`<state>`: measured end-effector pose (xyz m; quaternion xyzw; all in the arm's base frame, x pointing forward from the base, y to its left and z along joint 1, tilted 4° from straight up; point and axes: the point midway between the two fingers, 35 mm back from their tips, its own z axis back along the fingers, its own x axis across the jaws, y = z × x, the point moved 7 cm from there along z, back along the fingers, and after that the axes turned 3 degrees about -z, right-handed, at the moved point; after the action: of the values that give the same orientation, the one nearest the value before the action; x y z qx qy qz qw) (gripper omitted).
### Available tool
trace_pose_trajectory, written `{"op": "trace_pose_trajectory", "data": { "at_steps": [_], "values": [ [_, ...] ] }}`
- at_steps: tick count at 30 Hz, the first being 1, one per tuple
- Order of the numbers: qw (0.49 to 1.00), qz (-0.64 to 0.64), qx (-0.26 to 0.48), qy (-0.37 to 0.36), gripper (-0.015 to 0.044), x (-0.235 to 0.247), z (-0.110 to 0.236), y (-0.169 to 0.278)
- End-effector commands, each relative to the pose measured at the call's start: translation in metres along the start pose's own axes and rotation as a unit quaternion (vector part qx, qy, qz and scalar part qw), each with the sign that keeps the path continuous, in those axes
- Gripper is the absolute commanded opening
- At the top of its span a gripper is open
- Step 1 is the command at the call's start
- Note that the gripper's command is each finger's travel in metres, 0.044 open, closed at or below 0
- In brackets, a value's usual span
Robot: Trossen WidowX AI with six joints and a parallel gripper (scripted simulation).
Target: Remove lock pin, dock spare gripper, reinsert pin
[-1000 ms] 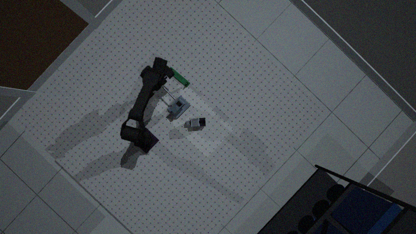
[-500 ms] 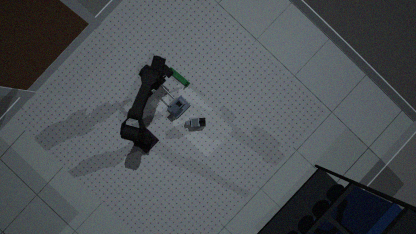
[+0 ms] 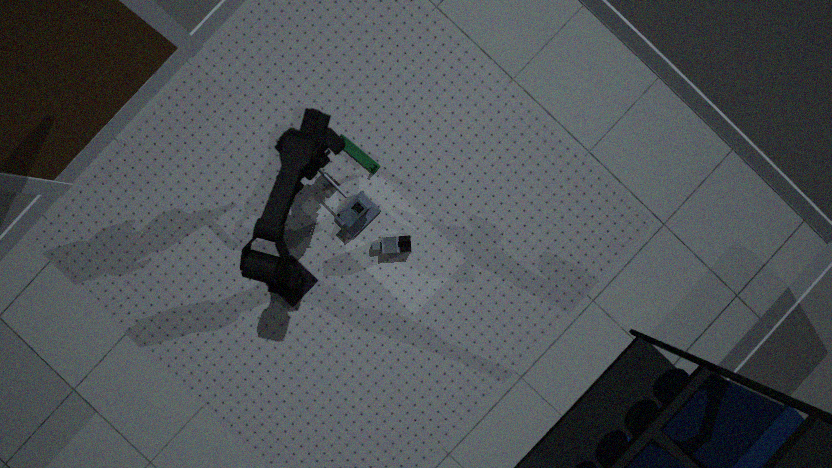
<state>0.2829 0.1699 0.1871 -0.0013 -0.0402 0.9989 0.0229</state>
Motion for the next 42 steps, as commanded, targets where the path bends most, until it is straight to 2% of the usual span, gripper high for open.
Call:
{"op": "trace_pose_trajectory", "data": {
  "at_steps": [1,42],
  "values": [
    [1.0,0.0,0.0,0.0,0.0,0.0,0.0,0.0],
    [0.999,0.039,0.0,-0.001,0.0,-0.085,0.009,-0.058]
  ]
}}
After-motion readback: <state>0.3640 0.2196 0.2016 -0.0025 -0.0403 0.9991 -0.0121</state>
